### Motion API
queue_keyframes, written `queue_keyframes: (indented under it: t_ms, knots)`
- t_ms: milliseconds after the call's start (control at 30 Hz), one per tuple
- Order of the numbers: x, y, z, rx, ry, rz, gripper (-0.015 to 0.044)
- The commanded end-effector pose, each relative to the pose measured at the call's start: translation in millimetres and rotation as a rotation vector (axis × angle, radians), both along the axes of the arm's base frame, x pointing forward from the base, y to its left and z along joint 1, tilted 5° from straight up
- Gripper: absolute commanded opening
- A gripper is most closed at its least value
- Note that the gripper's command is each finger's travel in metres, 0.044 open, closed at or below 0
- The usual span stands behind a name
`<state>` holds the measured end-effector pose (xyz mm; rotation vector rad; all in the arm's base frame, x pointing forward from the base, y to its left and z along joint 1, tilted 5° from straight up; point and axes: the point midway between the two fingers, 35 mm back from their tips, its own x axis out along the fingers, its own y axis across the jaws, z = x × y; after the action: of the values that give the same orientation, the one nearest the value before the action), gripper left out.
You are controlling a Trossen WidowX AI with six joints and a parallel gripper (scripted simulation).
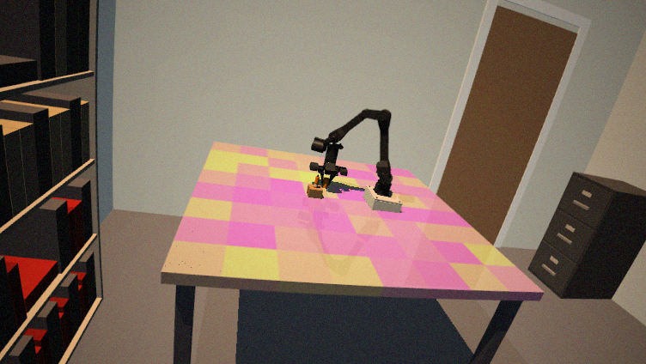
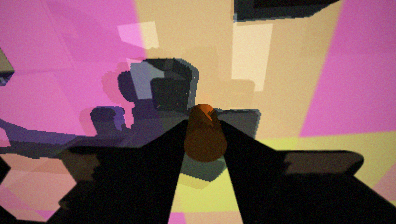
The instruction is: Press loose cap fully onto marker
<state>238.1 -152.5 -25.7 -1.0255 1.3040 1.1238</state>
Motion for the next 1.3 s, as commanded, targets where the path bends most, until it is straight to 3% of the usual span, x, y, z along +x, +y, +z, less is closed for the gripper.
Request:
queue_keyframes:
  t_ms: [0, 567, 1267]
  knots:
    - [2.7, -1.4, 11.8, -0.001, -0.007, 0.006, 0.0000]
    - [4.0, -2.6, 58.6, -0.001, -0.007, 0.006, 0.0000]
    - [57.7, 48.3, 92.6, 0.002, -0.013, 0.006, 0.0000]
